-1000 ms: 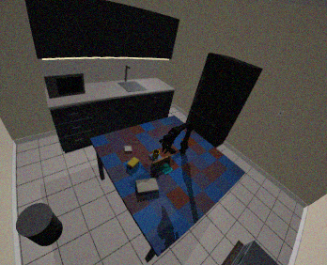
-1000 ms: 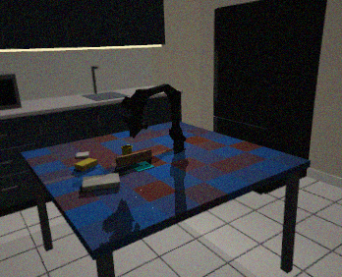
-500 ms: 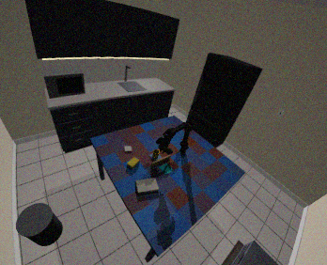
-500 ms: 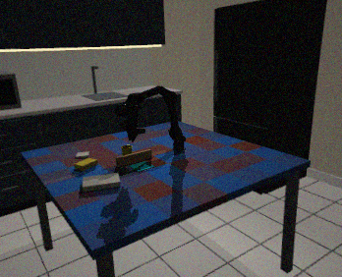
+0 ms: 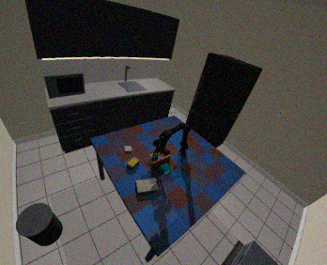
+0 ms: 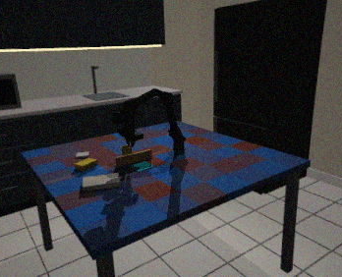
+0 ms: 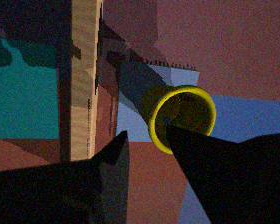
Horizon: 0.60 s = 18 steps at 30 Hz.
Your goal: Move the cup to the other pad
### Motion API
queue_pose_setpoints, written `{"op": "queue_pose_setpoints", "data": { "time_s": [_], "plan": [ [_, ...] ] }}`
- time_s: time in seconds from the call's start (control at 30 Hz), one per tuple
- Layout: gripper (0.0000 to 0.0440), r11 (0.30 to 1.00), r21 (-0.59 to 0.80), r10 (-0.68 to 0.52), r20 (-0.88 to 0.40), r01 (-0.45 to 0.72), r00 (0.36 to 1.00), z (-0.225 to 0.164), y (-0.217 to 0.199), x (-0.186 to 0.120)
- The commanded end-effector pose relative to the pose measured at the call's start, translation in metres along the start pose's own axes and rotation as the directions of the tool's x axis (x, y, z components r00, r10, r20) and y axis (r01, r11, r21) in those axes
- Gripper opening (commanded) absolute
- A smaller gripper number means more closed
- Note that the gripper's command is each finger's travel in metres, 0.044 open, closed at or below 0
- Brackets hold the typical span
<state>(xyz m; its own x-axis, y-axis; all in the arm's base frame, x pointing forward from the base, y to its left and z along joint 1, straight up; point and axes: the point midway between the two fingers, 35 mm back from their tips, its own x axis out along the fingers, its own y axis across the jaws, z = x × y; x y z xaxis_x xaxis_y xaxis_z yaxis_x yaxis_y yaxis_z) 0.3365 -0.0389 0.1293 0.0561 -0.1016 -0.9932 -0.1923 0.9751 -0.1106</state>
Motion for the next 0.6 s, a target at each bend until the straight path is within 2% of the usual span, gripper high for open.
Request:
{"op": "queue_pose_setpoints", "data": {
  "time_s": [0.0, 0.4, 0.57],
  "plan": [
    [0.016, 1.0, -0.021, 0.001, -0.026, -0.002, 1.0, -0.003, -0.003, 0.014],
    [0.0174, 0.992, -0.125, 0.023, -0.071, -0.032, 0.997, -0.011, -0.007, 0.062],
    [0.0059, 0.981, -0.192, 0.025, -0.08, -0.04, 0.996, -0.013, -0.007, 0.071]
  ]
}}
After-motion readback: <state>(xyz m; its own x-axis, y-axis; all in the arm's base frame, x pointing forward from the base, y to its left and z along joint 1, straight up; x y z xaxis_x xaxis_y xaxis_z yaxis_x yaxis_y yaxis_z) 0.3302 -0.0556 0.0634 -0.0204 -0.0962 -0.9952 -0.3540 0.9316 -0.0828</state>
